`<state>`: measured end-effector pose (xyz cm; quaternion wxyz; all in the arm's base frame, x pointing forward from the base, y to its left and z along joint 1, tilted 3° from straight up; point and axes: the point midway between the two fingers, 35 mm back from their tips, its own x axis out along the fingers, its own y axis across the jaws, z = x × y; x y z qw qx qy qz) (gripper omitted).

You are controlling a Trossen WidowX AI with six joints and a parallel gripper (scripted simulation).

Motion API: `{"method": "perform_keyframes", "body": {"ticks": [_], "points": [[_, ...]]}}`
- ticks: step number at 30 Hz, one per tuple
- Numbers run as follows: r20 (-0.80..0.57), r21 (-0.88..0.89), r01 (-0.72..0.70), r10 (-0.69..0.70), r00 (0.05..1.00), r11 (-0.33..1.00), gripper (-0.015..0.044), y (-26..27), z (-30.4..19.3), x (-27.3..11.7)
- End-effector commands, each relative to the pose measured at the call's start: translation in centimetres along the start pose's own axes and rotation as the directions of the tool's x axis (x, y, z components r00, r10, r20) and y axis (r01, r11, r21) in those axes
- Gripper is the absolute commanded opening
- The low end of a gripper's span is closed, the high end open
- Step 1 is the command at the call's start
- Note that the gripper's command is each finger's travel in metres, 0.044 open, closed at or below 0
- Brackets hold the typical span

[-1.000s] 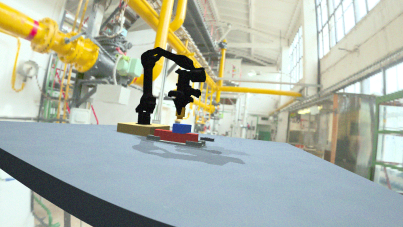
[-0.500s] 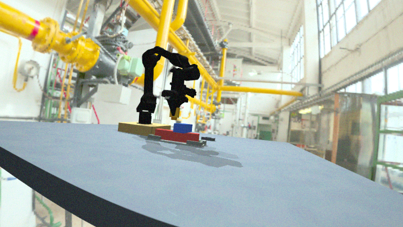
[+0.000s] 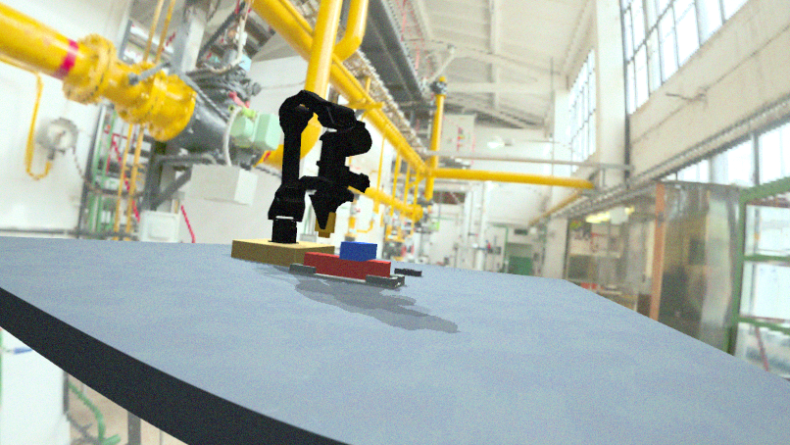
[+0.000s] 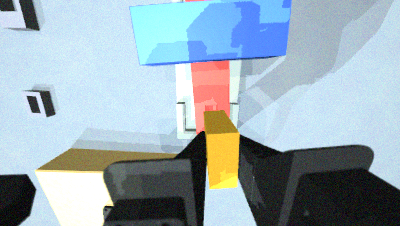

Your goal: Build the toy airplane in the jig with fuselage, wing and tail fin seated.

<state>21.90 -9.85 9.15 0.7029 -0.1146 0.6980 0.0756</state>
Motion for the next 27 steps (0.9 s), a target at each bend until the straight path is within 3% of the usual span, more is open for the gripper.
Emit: {"method": "perform_keyframes", "body": {"ticks": [1,3,27], "points": [[0.000,-0.008,0.003,-0.003,1.000,1.000,0.0026,-0.3,-0.2,0.1],[0.000,-0.008,0.003,-0.003,1.000,1.000,0.0065,-0.3,-0.2,0.1],[0.000,-0.008,0.004,-0.004,1.000,1.000,0.0065,-0.4,-0.2,1.1]]}}
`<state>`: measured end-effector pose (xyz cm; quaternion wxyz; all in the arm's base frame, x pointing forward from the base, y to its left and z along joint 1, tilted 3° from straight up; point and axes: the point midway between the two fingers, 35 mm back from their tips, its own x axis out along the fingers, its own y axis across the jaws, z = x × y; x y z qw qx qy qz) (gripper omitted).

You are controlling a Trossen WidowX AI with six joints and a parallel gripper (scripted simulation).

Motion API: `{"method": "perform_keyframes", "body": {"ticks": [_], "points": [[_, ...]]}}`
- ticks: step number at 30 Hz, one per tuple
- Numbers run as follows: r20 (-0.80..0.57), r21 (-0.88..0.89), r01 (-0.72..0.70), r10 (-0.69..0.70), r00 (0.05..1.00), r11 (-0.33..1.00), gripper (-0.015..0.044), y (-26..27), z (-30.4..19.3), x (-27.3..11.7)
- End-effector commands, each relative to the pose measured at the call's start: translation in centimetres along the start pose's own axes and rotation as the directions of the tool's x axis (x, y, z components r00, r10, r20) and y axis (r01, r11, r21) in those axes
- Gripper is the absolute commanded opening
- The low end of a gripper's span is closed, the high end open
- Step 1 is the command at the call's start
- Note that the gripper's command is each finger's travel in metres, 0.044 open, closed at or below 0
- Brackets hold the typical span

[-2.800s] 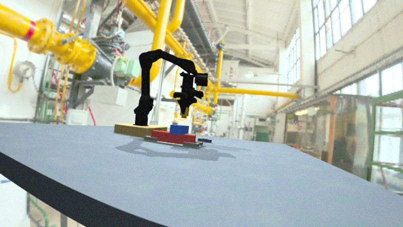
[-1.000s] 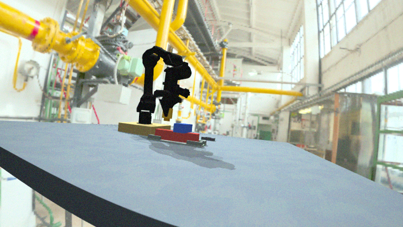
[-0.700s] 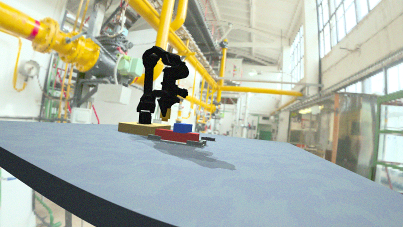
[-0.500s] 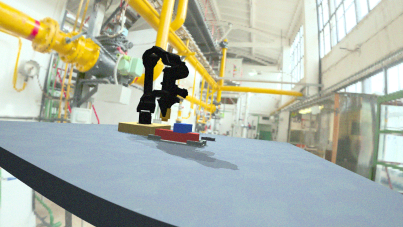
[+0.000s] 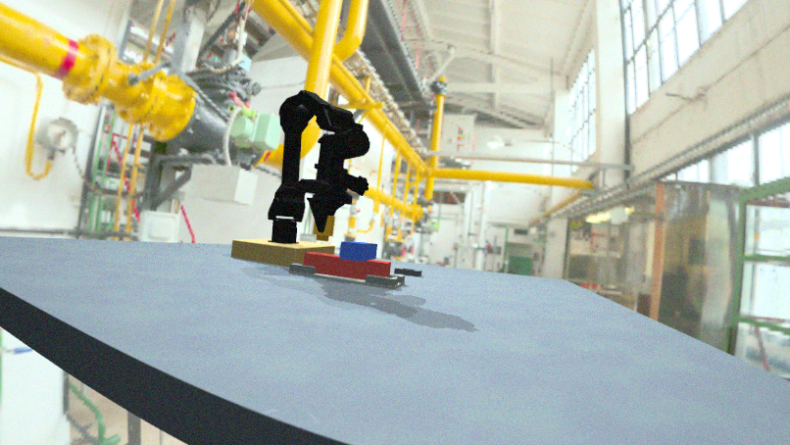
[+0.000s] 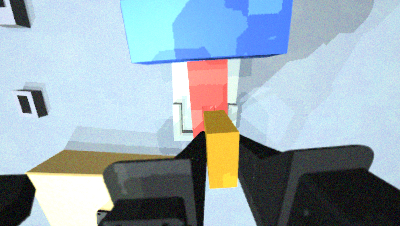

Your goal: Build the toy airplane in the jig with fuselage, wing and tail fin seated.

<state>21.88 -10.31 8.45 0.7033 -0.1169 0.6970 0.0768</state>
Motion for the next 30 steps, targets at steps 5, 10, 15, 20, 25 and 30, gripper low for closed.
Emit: {"method": "perform_keyframes", "body": {"ticks": [5,10,15,20,25,30], "points": [[-0.002,-0.003,0.002,-0.002,1.000,1.000,0.0065,-0.1,0.0,1.2],[-0.002,-0.003,0.002,-0.002,1.000,1.000,0.0065,-0.1,0.0,2.0],[-0.002,-0.003,0.002,-0.002,1.000,1.000,0.0065,0.0,-0.1,2.8],[-0.002,-0.003,0.002,-0.002,1.000,1.000,0.0065,0.0,-0.1,3.4],[-0.003,0.000,-0.002,0.002,1.000,1.000,0.0038,0.1,-0.1,3.2],[-0.003,0.000,-0.002,0.002,1.000,1.000,0.0000,0.1,-0.1,3.2]]}}
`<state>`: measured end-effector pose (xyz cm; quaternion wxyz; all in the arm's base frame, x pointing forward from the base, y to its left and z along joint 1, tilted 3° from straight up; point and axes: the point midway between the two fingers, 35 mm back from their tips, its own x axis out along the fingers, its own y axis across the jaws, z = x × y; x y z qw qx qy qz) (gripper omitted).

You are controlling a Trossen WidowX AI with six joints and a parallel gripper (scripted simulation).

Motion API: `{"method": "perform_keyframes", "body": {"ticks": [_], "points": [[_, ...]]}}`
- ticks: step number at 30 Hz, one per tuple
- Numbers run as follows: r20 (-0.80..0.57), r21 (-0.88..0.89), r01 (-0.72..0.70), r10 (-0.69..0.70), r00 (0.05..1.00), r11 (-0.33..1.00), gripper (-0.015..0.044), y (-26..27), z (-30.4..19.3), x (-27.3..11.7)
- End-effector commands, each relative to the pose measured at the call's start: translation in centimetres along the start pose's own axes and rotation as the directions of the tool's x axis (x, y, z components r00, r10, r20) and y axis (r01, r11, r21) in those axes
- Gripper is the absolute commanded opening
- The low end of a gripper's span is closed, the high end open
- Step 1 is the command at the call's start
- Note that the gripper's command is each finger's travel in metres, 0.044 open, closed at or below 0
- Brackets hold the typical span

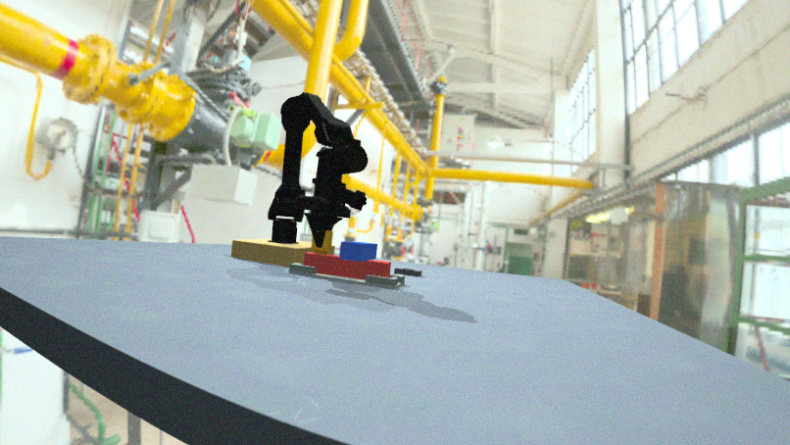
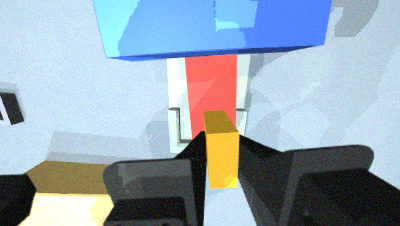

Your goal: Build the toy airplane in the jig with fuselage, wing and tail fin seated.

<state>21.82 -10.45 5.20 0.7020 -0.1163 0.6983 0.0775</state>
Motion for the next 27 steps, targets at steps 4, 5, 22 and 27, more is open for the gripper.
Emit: {"method": "perform_keyframes", "body": {"ticks": [4,5,22,27], "points": [[0.000,0.000,0.000,0.000,1.000,1.000,0.0079,0.0,0.0,0.0],[0.000,0.000,0.000,0.000,1.000,1.000,0.0105,0.0,0.0,0.0],[0.001,-0.001,0.003,-0.003,1.000,1.000,0.0260,-0.3,0.3,-5.3],[0.001,-0.003,0.004,-0.004,1.000,1.000,0.0260,0.0,0.0,-9.2]]}}
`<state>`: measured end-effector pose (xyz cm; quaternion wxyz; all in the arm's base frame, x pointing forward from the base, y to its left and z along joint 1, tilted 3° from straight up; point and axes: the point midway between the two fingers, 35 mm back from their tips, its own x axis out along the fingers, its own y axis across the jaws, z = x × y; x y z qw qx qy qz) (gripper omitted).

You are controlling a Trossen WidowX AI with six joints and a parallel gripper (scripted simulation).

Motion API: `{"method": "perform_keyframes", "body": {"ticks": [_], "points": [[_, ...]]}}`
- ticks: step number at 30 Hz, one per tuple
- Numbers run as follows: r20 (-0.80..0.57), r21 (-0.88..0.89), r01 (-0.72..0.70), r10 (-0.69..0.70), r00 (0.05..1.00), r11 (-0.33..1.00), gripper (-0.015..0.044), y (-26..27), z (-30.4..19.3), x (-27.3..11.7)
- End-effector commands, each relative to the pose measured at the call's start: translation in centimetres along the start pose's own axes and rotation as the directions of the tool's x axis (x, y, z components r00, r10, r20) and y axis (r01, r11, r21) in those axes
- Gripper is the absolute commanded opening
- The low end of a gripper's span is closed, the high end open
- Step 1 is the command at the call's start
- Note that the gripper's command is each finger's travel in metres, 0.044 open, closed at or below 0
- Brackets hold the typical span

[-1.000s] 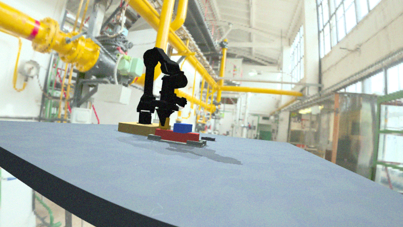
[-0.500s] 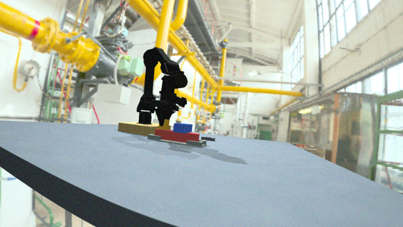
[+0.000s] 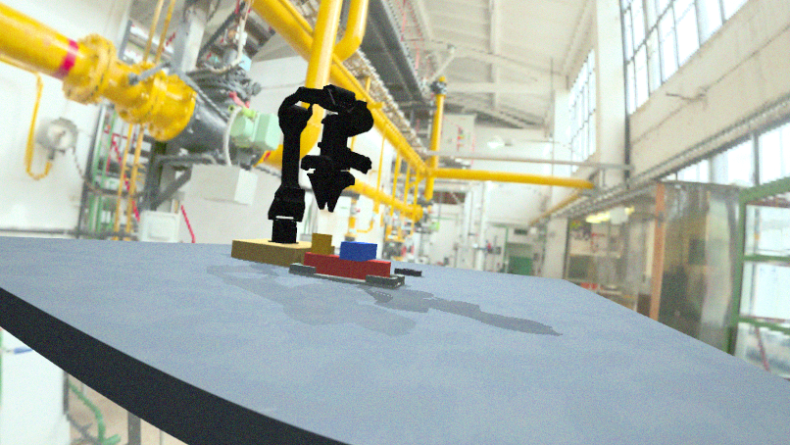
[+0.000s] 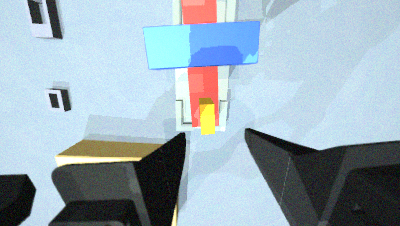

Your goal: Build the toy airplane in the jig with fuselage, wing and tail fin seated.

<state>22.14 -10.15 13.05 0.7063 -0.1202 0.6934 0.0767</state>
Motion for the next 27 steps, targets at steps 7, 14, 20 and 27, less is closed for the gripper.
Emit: {"method": "perform_keyframes", "body": {"ticks": [7,14,20,27], "points": [[-0.010,0.002,-0.004,0.004,1.000,1.000,0.0260,-0.02,0.05,-1.32],[-0.010,0.002,-0.004,0.004,1.000,1.000,0.0260,0.05,0.05,-1.32],[-0.010,0.002,-0.004,0.004,1.000,1.000,0.0260,0.05,0.05,-1.32],[-0.010,0.002,-0.004,0.004,1.000,1.000,0.0260,0.07,0.10,-1.32]]}}
